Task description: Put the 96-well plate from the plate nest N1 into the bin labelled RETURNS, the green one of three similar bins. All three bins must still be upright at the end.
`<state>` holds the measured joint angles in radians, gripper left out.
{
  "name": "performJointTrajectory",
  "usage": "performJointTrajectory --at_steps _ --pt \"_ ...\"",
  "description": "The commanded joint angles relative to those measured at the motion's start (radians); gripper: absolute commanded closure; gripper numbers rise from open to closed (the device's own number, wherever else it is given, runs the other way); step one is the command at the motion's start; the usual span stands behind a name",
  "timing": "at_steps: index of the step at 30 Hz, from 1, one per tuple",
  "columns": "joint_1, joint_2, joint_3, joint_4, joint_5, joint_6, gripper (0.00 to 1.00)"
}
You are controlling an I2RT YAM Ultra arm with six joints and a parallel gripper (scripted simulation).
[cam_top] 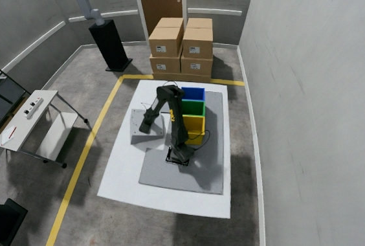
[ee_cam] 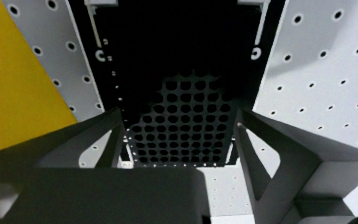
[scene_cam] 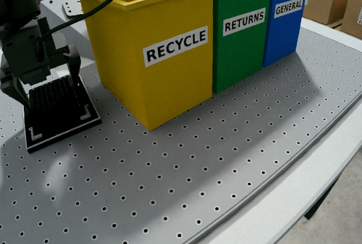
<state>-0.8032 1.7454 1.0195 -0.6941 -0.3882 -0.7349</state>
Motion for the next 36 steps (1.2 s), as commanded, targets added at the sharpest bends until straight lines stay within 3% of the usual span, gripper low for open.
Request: performJointTrajectory --at_steps 1,14,24,36 --pt "0.01 0.022 -0.025 0.039 -0.027 0.002 1.0" --pt "-0.016 -0.044 -0.014 0.01 -0.027 -0.017 1.0" --pt "-0.049 -0.074 0.066 -0.108 -0.032 -0.049 1.0" --pt "-0.072 -0.099 0.103 -0.181 -0.035 -0.075 1.0"
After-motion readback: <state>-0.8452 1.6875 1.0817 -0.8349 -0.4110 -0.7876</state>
